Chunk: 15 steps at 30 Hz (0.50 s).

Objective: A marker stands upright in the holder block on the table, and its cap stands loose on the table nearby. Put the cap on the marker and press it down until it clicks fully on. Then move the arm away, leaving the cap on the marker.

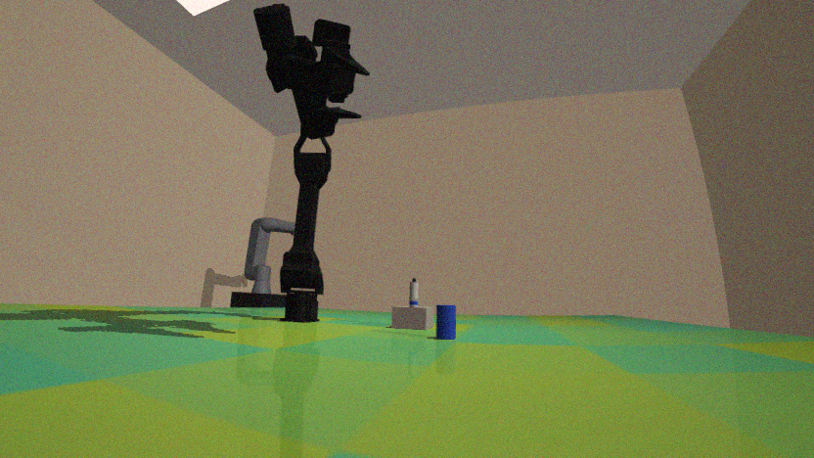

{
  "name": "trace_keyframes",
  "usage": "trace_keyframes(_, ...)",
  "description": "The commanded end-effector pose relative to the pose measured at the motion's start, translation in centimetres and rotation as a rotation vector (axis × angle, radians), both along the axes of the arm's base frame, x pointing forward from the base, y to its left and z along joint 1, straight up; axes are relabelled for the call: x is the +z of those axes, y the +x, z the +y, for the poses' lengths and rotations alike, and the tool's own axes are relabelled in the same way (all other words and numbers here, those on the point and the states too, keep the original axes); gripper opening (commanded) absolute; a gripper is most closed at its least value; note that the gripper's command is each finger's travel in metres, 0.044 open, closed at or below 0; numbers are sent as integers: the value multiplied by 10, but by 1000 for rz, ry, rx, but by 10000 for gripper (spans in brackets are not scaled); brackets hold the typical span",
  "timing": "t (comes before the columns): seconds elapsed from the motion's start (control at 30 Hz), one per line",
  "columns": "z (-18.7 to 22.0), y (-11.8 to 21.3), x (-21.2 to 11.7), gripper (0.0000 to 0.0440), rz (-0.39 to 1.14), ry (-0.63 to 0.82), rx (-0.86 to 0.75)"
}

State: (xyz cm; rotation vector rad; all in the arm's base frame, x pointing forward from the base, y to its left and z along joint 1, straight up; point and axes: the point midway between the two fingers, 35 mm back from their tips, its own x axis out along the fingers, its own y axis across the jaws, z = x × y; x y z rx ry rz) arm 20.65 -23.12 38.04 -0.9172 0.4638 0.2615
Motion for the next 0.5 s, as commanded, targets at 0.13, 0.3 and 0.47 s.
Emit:
trace_keyframes(0.13, -3, 15, -23, 312, 74, 26, 57)
trace_keyframes(0.3, -3, 24, -39, 312, 124, 43, 93)
trace_keyframes(0.47, -3, 33, -54, 311, 175, 57, 128)
